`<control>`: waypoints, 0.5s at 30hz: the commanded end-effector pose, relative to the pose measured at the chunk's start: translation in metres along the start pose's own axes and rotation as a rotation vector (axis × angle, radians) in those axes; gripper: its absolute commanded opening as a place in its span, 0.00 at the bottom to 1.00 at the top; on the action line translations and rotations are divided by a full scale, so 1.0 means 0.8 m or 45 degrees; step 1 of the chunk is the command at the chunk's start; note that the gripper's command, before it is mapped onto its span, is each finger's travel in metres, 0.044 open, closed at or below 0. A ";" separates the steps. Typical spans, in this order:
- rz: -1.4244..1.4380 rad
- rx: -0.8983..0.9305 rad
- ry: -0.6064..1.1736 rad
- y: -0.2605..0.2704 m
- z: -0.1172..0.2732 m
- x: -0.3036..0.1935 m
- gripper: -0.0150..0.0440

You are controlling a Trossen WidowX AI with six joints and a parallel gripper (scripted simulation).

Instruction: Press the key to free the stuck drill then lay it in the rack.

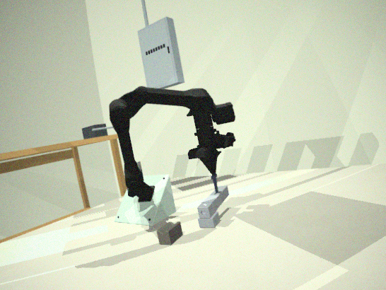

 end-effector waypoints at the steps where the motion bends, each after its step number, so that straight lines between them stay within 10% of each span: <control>1: 0.007 -0.003 0.020 0.001 -0.009 -0.001 0.25; 15: 0.007 -0.003 0.020 0.001 -0.014 -0.003 0.25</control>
Point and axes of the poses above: the point midway between the two fingers, 35 mm back from their tips, its own z axis back along the fingers, its own y axis across the jaws, x = y × z, the point moved 4 cm from there along z, back along the fingers, and after that the axes turned 8 degrees about z, right-handed, at the moved point
